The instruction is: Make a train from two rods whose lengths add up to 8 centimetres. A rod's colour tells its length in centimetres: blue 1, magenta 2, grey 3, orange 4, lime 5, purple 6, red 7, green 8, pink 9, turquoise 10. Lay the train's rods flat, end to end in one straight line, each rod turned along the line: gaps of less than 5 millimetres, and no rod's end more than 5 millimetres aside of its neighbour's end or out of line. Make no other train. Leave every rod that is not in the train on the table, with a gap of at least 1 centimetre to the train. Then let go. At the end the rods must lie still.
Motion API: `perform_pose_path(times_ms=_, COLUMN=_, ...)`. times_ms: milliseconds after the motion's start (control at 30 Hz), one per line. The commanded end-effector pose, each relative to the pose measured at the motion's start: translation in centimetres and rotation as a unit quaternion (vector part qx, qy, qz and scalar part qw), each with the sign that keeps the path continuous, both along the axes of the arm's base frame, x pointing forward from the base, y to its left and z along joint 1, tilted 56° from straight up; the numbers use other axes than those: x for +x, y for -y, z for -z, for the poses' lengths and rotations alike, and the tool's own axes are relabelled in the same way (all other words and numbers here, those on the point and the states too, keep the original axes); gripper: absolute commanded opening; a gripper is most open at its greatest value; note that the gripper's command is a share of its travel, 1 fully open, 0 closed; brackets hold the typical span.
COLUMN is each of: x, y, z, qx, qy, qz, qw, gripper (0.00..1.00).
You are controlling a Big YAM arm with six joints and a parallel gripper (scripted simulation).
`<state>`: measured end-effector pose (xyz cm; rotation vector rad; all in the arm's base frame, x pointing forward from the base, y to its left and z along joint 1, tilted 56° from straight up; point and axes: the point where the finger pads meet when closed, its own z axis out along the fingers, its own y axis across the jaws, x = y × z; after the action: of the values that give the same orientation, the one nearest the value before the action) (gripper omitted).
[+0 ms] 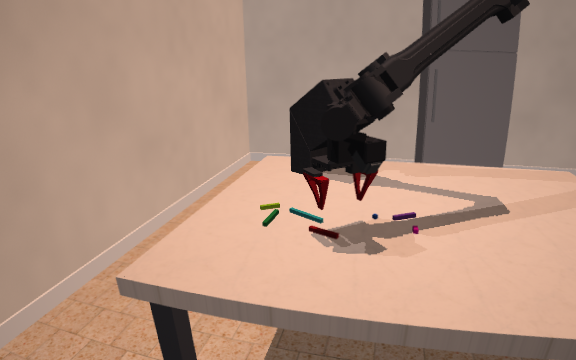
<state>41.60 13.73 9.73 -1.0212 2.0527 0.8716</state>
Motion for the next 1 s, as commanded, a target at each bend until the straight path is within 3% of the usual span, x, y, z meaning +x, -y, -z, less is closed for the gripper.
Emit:
perform_pose_path(times_ms=0, x=-0.3, y=1.8, z=2.0, qx=0.012, qy=-0.052, qz=0.043, qw=0.998, gripper=1.0)
perform_pose_path(times_ms=67, x=-0.7, y=1.8, z=2.2, qx=0.011, qy=-0.062, qz=0.043, qw=0.997, gripper=1.0)
perform_pose_path(times_ms=100, x=-0.9, y=2.5, z=3.3, qx=0.027, qy=-0.094, qz=0.072, qw=0.993, gripper=1.0)
perform_pose_path(times_ms=233, x=-1.1, y=1.1, z=3.1, qx=0.024, qy=-0.095, qz=0.055, qw=0.994, gripper=1.0)
perform_pose_path(times_ms=267, x=-1.7, y=3.3, z=4.7, qx=0.043, qy=-0.141, qz=0.105, qw=0.984, gripper=1.0)
perform_pose_path(times_ms=433, x=-1.6, y=2.6, z=4.5, qx=0.041, qy=-0.141, qz=0.096, qw=0.984, gripper=1.0)
perform_pose_path(times_ms=467, x=-2.5, y=4.1, z=6.0, qx=0.06, qy=-0.187, qz=0.137, qw=0.971, gripper=1.0)
perform_pose_path(times_ms=600, x=-2.5, y=4.1, z=6.1, qx=0.058, qy=-0.187, qz=0.138, qw=0.971, gripper=1.0)
perform_pose_path(times_ms=667, x=-2.5, y=2.8, z=5.8, qx=0.055, qy=-0.189, qz=0.121, qw=0.973, gripper=1.0)
perform_pose_path(times_ms=700, x=-3.3, y=4.7, z=7.2, qx=0.074, qy=-0.228, qz=0.166, qw=0.957, gripper=1.0)
perform_pose_path(times_ms=833, x=-3.6, y=4.7, z=7.3, qx=0.073, qy=-0.236, qz=0.167, qw=0.955, gripper=1.0)
perform_pose_path(times_ms=867, x=-3.8, y=3.7, z=7.3, qx=0.07, qy=-0.236, qz=0.154, qw=0.957, gripper=1.0)
perform_pose_path(times_ms=900, x=-4.0, y=5.2, z=8.0, qx=0.086, qy=-0.259, qz=0.188, qw=0.944, gripper=1.0)
perform_pose_path(times_ms=967, x=-4.0, y=5.2, z=8.0, qx=0.085, qy=-0.26, qz=0.188, qw=0.943, gripper=1.0)
